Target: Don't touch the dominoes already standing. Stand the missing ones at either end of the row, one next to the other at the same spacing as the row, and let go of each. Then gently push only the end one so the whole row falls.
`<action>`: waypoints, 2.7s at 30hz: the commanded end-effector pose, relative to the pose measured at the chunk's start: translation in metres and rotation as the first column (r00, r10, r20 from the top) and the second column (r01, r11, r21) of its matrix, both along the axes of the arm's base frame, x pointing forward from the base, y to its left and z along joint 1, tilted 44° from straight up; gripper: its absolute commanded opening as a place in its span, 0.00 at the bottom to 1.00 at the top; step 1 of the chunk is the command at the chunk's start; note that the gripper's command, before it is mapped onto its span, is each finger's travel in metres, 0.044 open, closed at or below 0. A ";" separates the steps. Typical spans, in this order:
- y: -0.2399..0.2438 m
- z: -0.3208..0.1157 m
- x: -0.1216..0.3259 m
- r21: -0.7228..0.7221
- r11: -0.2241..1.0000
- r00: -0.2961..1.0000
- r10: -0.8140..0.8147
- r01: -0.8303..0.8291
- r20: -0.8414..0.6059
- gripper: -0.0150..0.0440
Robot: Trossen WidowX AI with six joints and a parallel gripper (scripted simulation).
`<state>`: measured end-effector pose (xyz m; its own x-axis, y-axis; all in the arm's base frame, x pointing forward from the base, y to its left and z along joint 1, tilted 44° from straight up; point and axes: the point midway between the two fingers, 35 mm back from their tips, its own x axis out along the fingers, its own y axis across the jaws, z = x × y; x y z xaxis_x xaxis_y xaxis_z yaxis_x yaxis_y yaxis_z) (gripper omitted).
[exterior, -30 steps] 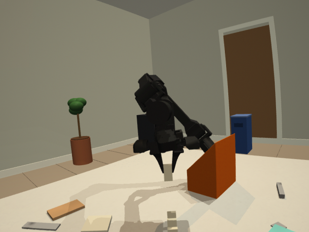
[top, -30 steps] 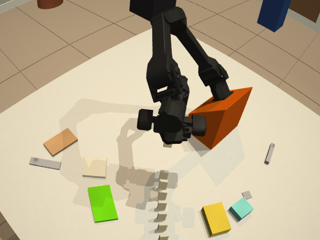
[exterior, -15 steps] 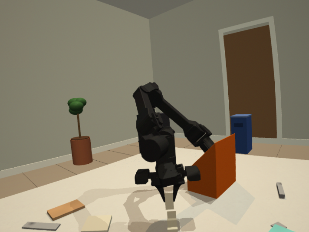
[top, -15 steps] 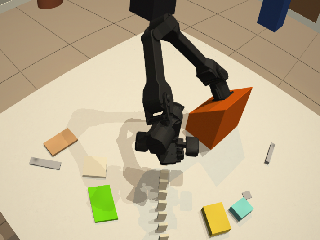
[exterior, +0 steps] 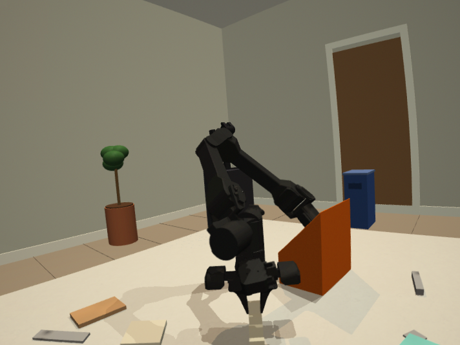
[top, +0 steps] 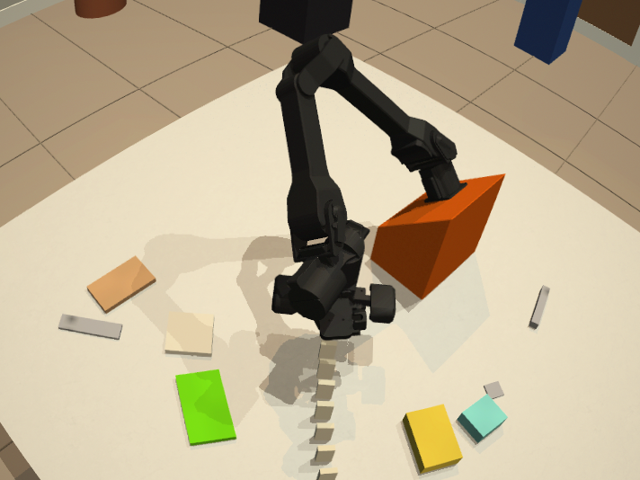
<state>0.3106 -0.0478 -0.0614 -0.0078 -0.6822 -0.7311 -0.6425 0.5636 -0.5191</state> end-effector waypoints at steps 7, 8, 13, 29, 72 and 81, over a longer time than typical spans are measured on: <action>-0.001 0.000 -0.001 -0.006 1.000 1.000 0.005 -0.005 -0.004 0.70; -0.001 0.000 -0.001 -0.006 1.000 1.000 0.005 -0.005 -0.004 0.75; -0.001 0.000 -0.001 -0.006 1.000 1.000 0.005 -0.005 -0.004 0.97; 0.089 0.094 0.001 0.005 1.000 1.000 0.000 0.000 -0.002 1.00; 0.026 0.067 -0.031 0.484 0.471 0.008 -0.723 0.737 0.691 0.25; 0.026 0.067 -0.031 0.484 0.471 0.008 -0.723 0.737 0.691 0.25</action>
